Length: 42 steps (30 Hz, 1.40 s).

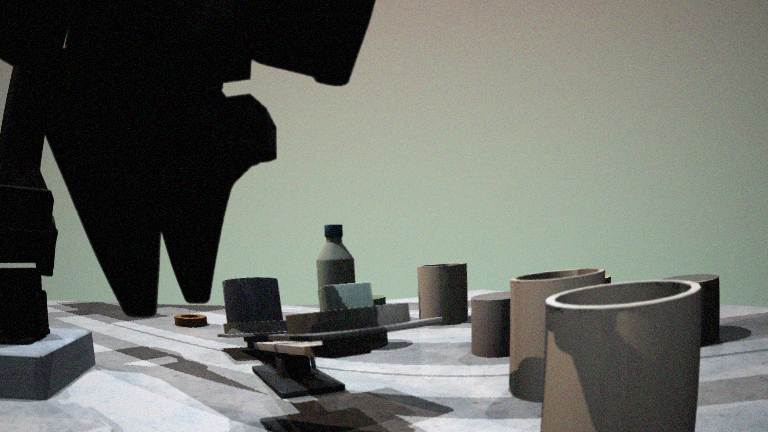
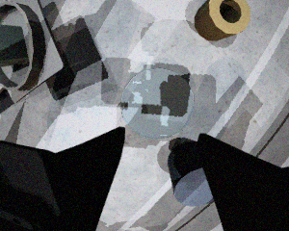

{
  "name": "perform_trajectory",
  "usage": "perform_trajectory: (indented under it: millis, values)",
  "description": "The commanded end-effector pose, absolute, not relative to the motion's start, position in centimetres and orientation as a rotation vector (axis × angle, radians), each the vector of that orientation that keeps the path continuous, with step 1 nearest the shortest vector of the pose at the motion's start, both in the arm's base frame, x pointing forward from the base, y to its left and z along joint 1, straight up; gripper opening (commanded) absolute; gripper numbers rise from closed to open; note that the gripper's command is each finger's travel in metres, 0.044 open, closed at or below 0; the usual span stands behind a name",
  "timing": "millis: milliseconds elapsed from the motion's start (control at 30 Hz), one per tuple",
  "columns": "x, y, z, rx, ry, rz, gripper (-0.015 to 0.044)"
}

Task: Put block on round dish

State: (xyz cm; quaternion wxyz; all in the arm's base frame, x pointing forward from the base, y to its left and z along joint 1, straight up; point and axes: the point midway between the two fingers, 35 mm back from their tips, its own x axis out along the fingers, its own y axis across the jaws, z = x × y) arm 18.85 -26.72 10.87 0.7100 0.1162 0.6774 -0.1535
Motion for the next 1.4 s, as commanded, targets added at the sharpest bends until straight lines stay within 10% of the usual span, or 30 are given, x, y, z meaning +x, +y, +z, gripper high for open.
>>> perform_trajectory:
  millis: [0, 1367]
  values:
    - [19.8, -26.3, 11.2, 0.165, 1.516, -0.252, 0.026]
    - [28.6, -17.8, 13.4, -0.908, 1.369, 0.846, 0.026]
